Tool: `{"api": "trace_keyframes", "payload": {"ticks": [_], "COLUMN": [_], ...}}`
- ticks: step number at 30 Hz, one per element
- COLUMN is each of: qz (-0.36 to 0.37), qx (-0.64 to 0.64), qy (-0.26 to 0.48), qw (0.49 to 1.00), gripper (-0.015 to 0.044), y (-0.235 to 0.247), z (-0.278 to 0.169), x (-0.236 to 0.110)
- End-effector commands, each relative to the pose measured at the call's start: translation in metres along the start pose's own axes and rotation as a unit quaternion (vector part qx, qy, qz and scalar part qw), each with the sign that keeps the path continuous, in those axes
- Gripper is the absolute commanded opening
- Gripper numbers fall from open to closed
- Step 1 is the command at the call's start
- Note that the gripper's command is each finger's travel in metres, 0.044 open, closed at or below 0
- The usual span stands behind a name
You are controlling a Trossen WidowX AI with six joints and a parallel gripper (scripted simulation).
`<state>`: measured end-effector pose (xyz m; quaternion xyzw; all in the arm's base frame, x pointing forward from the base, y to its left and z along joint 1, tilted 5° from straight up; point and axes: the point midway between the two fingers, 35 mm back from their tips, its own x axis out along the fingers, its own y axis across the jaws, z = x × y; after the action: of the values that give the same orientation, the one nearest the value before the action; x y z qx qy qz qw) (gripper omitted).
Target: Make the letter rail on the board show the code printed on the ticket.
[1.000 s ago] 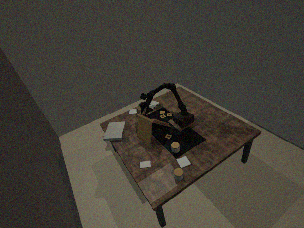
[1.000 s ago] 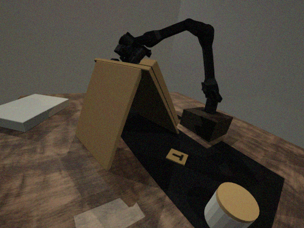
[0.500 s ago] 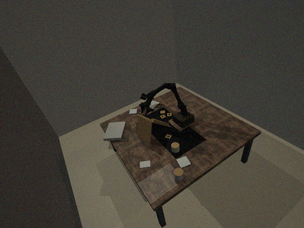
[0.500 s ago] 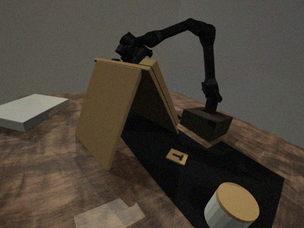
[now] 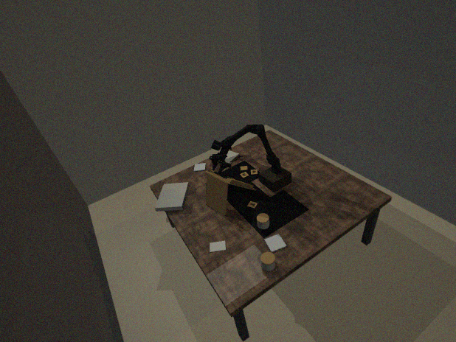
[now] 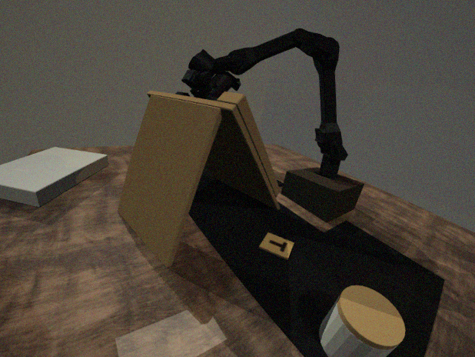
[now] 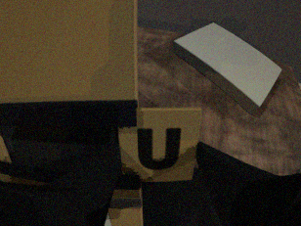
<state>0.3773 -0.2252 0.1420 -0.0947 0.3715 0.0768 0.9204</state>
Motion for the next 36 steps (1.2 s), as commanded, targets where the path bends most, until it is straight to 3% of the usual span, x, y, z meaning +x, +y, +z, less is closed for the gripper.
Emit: {"api": "trace_keyframes", "payload": {"ticks": [1,36], "qz": [0.000,0.001], "qx": [0.002,0.002], "qy": [0.001,0.001], "qw": [1.000,1.000], "gripper": [0.0000,0.0000], "y": [0.004,0.022], "z": [-0.001,-0.001], "x": [0.001,0.001]}}
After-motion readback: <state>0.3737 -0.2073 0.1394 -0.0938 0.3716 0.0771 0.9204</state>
